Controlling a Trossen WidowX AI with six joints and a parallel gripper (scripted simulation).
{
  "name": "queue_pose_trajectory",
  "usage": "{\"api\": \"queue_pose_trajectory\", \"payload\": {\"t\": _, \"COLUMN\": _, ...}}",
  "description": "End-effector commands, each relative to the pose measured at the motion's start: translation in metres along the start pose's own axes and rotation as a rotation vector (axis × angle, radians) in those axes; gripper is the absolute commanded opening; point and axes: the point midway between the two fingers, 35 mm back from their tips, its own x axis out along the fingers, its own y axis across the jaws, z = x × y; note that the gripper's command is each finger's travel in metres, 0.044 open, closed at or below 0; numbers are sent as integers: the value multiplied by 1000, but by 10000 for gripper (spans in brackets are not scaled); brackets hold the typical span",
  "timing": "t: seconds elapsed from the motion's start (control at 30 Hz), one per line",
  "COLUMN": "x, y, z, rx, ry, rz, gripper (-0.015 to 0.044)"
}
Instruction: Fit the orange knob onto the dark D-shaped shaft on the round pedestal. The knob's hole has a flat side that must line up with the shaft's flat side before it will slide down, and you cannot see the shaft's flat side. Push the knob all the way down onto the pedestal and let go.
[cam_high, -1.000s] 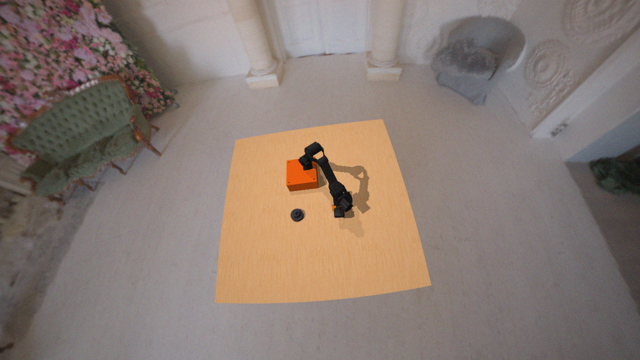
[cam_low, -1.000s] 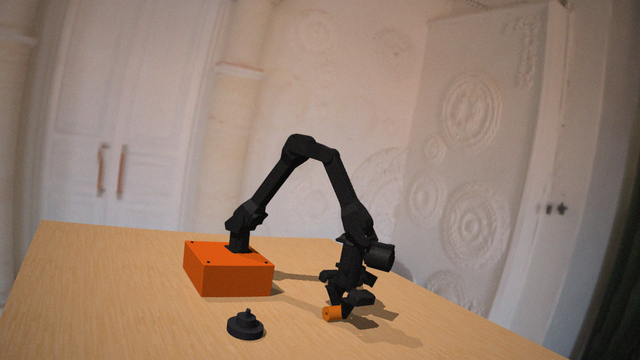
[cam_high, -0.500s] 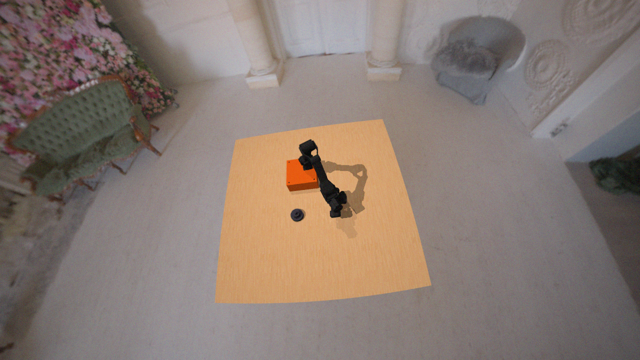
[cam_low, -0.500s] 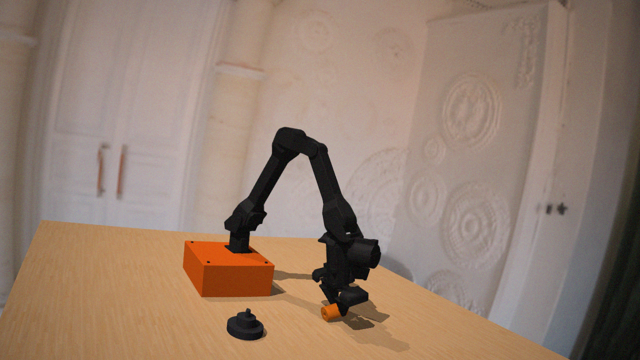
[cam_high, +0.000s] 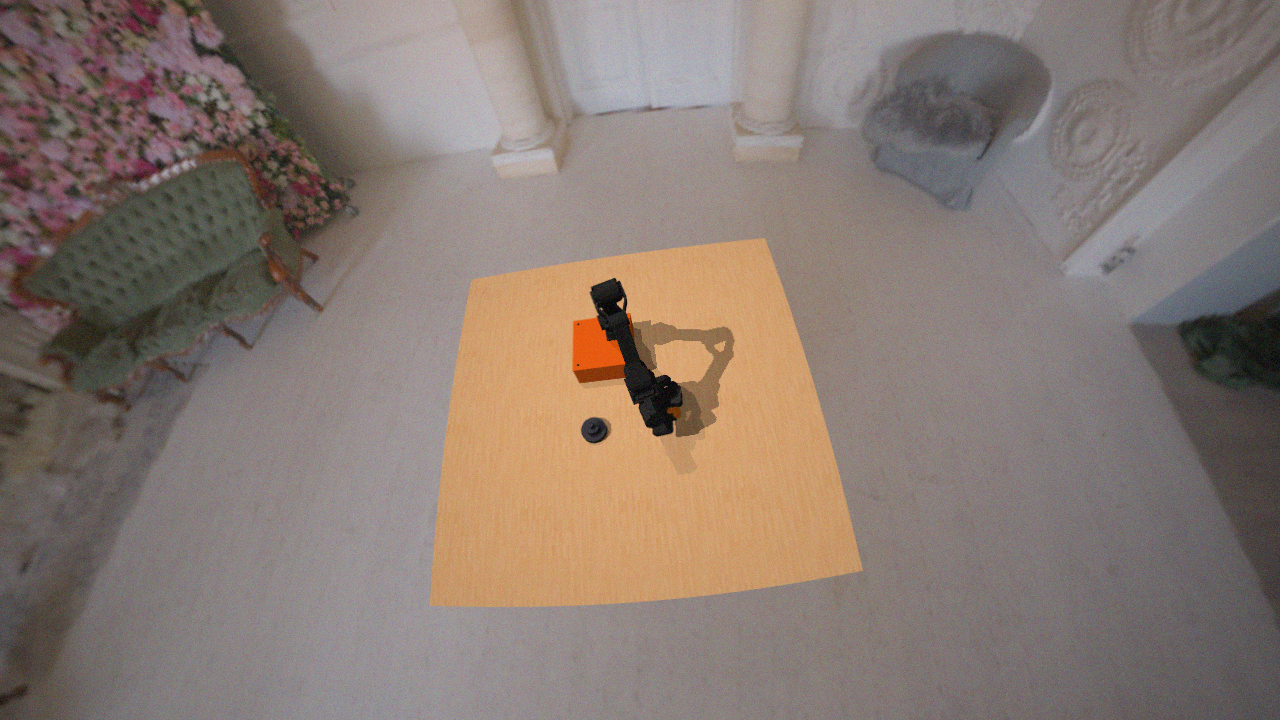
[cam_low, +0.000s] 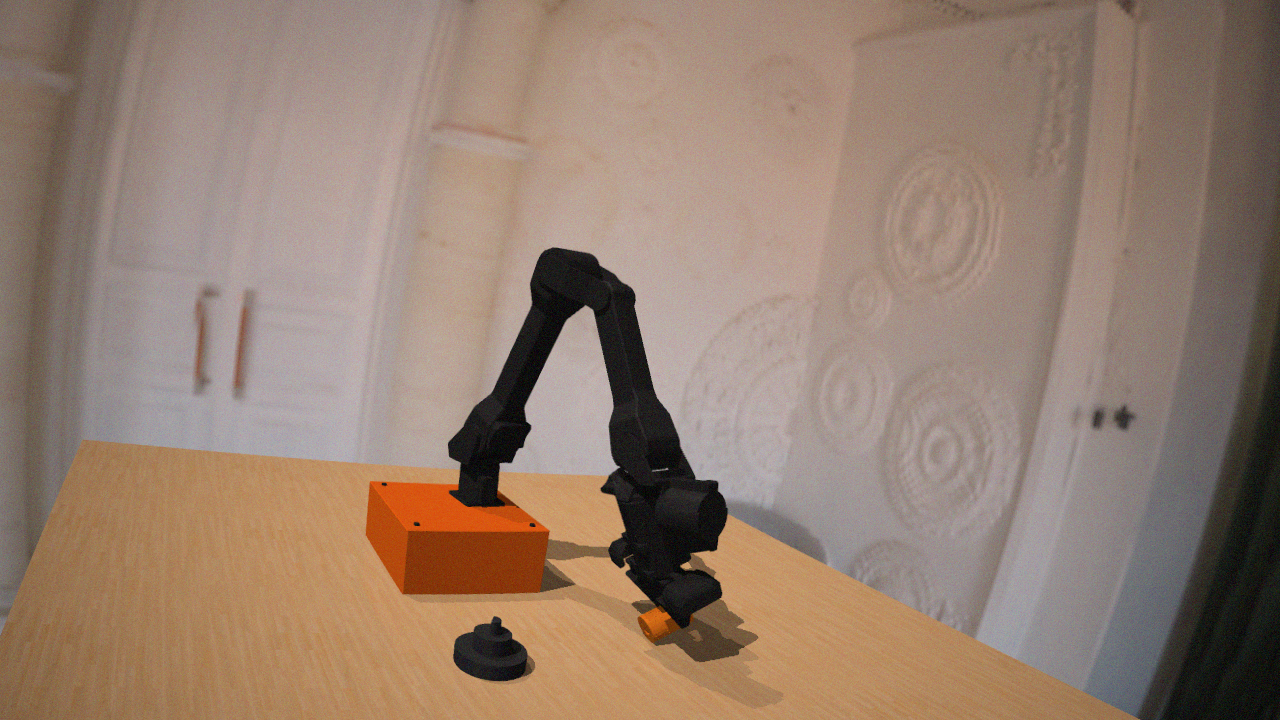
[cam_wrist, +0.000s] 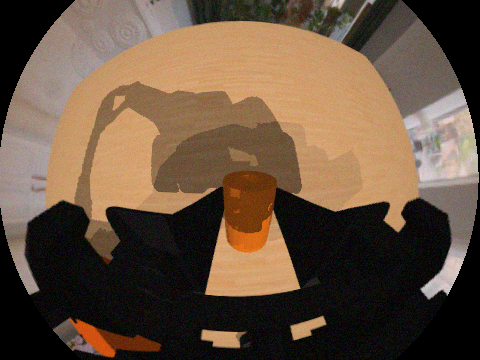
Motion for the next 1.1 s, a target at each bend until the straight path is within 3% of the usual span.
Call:
{"api": "queue_pose_trajectory", "payload": {"t": 0.0, "x": -3, "y": 0, "z": -3, "rx": -4, "ry": -62, "rz": -1, "gripper": 179}}
{"api": "queue_pose_trajectory", "payload": {"t": 1.07, "x": -17, "y": 1, "z": -37, "rx": -3, "ry": -603, "rz": 3, "gripper": 179}}
